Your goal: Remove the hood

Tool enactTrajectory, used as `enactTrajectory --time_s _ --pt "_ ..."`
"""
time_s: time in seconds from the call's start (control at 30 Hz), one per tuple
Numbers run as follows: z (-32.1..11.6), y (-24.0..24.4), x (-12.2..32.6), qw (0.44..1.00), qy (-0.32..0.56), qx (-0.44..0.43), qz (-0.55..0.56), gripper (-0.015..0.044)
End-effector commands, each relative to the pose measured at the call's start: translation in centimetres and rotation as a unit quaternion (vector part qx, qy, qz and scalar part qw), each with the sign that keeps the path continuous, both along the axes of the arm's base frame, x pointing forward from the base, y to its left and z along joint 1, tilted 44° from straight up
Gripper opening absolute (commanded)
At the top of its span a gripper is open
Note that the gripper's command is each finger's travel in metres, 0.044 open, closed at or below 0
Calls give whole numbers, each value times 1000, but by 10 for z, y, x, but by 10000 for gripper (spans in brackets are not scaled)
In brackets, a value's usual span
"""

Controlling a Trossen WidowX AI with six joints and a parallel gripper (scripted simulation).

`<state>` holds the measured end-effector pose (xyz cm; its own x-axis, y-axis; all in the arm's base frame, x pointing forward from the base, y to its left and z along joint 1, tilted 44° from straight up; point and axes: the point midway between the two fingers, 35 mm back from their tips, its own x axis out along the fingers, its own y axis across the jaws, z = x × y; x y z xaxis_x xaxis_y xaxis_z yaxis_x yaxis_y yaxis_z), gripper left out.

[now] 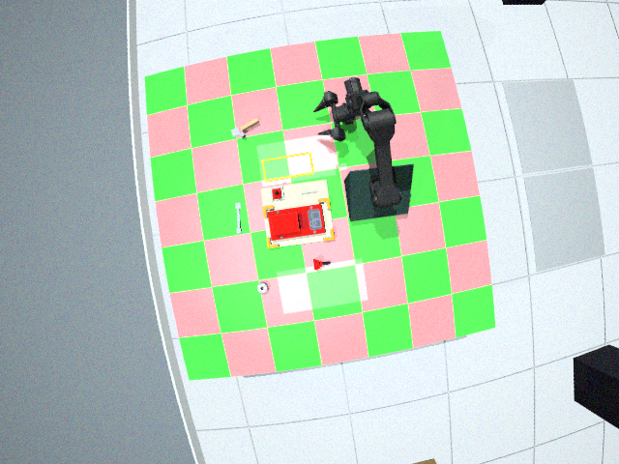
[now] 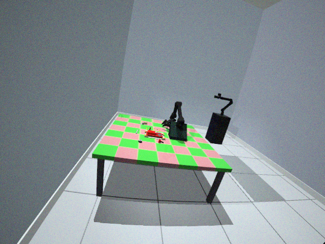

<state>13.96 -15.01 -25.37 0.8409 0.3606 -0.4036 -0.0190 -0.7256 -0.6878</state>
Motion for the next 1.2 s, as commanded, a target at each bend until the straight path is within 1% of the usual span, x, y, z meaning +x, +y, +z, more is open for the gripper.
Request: enactTrajectory --time_s 0.0,0.1,0.27,0.43,0.6,0.67,0.77,0.87,1.0,1.17 --pt "0 0 0 1000 0 -2 3 440" --pt "6 -2 7 998 -4 -36 44 440" --pt "25 -10 28 979 -32 -129 152 440" --pt "55 -13 67 923 -81 -242 288 440" --pt "74 -10 89 878 -116 -298 357 440" --pt "85 -7 100 847 -140 -328 394 440" --pt "109 4 124 770 -193 -388 468 440" --pt "136 20 146 676 -251 -440 535 440" --pt "174 50 173 536 -333 -488 602 440" --pt "225 99 196 347 -436 -519 648 440"
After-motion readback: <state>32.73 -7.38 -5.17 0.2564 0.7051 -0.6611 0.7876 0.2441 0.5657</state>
